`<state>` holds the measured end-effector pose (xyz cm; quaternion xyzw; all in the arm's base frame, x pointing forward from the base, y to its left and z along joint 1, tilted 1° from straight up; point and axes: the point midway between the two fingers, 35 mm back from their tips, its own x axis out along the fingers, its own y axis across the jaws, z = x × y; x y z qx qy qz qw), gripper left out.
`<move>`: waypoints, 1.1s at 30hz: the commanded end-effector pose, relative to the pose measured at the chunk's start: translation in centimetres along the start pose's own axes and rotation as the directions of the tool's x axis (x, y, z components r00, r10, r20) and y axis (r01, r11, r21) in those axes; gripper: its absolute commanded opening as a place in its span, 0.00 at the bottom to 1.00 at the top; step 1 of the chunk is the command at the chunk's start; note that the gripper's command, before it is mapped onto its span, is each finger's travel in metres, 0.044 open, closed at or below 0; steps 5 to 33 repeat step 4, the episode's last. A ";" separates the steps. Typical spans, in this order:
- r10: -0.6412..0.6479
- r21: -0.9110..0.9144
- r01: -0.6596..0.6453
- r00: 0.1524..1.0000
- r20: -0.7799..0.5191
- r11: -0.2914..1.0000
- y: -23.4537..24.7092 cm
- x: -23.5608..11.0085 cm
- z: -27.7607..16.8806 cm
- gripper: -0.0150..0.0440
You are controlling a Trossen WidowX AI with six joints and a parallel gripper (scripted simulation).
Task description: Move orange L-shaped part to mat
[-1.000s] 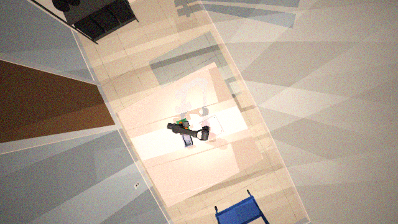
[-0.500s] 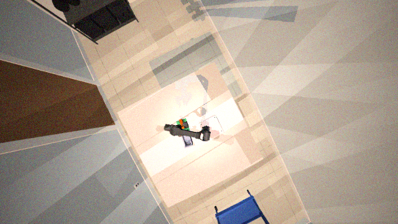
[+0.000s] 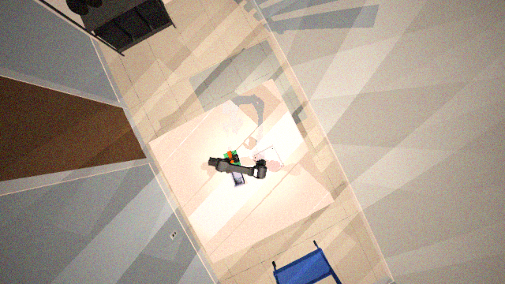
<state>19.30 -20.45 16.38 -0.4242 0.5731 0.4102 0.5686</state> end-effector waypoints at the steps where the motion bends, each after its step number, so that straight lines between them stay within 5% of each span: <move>1: -0.002 0.000 0.002 1.000 -0.001 1.000 0.0 0.0 0.0 0.93; 33: -0.002 0.000 0.002 1.000 -0.001 1.000 0.0 0.0 0.0 0.93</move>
